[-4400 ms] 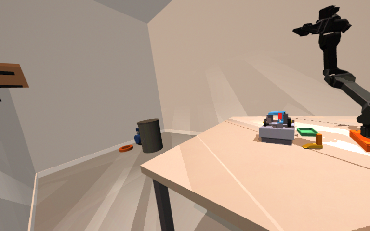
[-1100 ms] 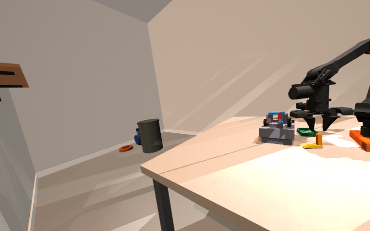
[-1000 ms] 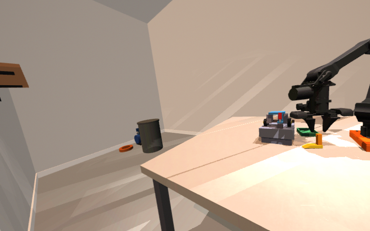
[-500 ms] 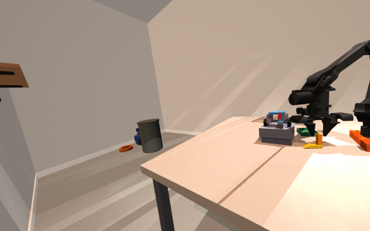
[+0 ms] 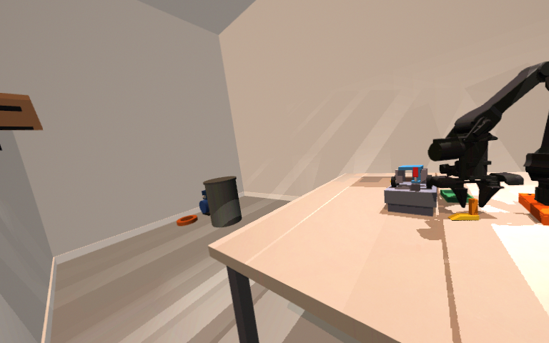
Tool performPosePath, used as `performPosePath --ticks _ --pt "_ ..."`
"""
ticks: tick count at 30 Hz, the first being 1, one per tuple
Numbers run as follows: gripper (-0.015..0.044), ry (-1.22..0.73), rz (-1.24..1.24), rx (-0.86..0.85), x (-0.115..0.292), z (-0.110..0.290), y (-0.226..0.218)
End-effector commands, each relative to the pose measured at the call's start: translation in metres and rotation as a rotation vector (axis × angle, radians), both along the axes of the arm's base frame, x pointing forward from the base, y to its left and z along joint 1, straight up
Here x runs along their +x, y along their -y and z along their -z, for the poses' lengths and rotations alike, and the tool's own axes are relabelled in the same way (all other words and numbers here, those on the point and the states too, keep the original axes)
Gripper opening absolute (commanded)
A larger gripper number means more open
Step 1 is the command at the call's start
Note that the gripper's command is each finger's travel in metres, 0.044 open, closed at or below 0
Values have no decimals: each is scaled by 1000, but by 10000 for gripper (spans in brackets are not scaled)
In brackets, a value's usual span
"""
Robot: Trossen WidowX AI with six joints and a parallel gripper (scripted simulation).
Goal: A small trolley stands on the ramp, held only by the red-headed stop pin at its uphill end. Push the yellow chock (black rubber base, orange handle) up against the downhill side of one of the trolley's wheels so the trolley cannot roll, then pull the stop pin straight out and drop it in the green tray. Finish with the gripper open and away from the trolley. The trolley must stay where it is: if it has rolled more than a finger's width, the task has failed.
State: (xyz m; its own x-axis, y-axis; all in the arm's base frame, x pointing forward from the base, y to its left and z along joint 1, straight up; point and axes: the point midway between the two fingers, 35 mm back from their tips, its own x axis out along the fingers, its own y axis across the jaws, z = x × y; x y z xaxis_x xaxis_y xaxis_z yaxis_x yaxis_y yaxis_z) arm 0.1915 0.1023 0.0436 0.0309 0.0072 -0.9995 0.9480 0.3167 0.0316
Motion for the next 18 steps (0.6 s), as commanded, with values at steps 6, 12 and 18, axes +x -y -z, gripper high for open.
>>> performPosePath --ticks 6,12,18 --pt "190 -12 4 -2 -2 12 1" --pt "78 -3 0 -2 -1 9 0" --pt "38 -3 0 -2 -1 9 0"
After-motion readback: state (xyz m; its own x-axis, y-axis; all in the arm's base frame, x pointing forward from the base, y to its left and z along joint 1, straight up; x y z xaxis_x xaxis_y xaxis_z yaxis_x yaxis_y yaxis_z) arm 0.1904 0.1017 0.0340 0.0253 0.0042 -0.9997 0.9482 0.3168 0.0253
